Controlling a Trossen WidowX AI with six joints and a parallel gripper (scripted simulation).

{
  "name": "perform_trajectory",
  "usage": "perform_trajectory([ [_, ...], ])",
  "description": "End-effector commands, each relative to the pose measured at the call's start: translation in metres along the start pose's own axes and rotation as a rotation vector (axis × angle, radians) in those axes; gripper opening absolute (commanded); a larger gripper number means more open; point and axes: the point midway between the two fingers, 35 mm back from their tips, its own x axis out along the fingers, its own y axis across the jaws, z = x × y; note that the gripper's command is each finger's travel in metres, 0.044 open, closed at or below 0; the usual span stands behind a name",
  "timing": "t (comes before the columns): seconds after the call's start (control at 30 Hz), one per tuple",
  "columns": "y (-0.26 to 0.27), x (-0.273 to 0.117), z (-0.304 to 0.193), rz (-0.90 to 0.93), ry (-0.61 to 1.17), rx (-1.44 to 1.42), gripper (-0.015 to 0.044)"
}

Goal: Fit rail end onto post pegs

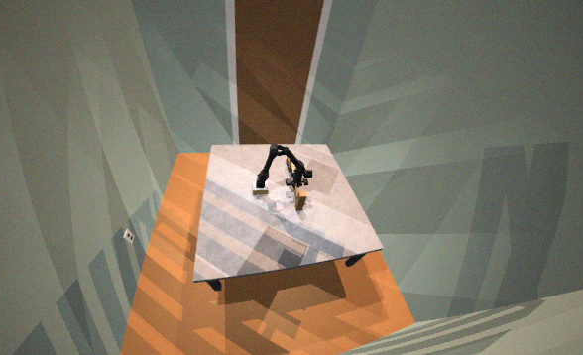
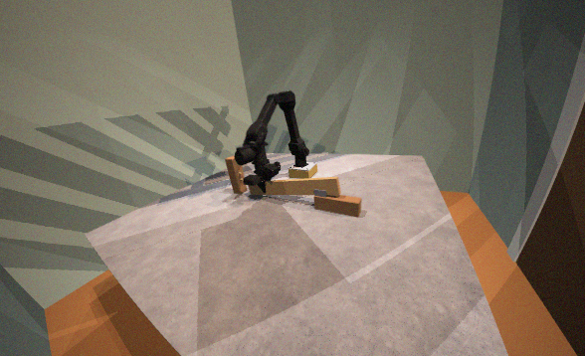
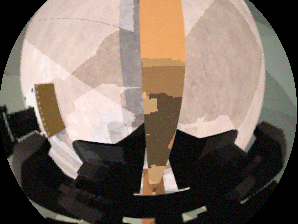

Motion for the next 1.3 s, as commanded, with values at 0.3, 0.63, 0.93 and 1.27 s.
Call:
perform_trajectory([
  [0.3,0.0,0.0,0.0,0.0,0.003,0.002,0.0],
  [0.63,0.0,-0.006,0.0,0.0,0.003,0.002,0.0],
  [0.93,-0.001,-0.01,0.0,0.0,0.003,0.002,0.0],
  [1.27,-0.003,-0.015,0.0,0.0,0.003,0.002,0.0],
])
